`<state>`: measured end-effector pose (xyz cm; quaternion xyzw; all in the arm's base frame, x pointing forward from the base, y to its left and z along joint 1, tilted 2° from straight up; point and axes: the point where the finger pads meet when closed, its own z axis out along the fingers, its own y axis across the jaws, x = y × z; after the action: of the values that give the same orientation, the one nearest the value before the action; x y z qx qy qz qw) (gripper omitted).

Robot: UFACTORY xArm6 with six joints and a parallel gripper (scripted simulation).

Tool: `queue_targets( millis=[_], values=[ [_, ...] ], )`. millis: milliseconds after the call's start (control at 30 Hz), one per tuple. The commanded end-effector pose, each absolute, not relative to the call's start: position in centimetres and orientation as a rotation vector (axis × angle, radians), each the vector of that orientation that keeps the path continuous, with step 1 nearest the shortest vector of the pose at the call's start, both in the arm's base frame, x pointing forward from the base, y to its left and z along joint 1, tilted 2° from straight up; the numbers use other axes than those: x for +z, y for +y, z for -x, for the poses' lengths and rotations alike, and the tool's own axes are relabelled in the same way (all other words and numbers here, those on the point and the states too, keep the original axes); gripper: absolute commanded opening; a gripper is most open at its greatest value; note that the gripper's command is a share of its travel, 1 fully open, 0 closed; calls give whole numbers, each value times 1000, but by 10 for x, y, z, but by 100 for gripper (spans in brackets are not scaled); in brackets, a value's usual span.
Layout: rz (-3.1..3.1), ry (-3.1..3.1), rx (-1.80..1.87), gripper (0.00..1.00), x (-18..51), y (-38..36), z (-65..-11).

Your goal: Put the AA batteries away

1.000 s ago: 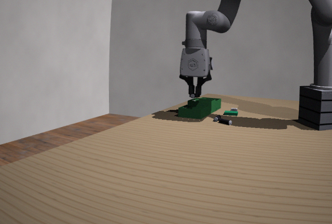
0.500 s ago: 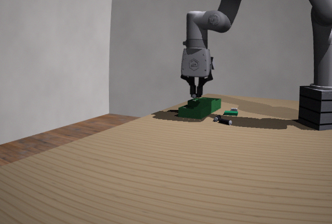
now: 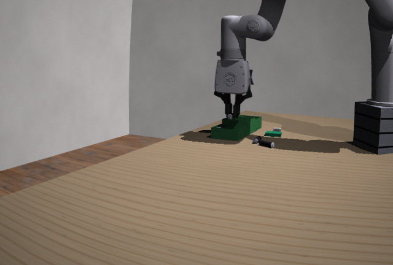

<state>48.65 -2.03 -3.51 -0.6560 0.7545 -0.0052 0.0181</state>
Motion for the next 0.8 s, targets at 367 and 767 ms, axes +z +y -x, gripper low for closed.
queue_targets(
  millis=[367,767],
  values=[
    [2035,2341,-21,0,-60,-20,-489],
    [2035,2341,-21,0,-61,-20,-489]
  ],
)
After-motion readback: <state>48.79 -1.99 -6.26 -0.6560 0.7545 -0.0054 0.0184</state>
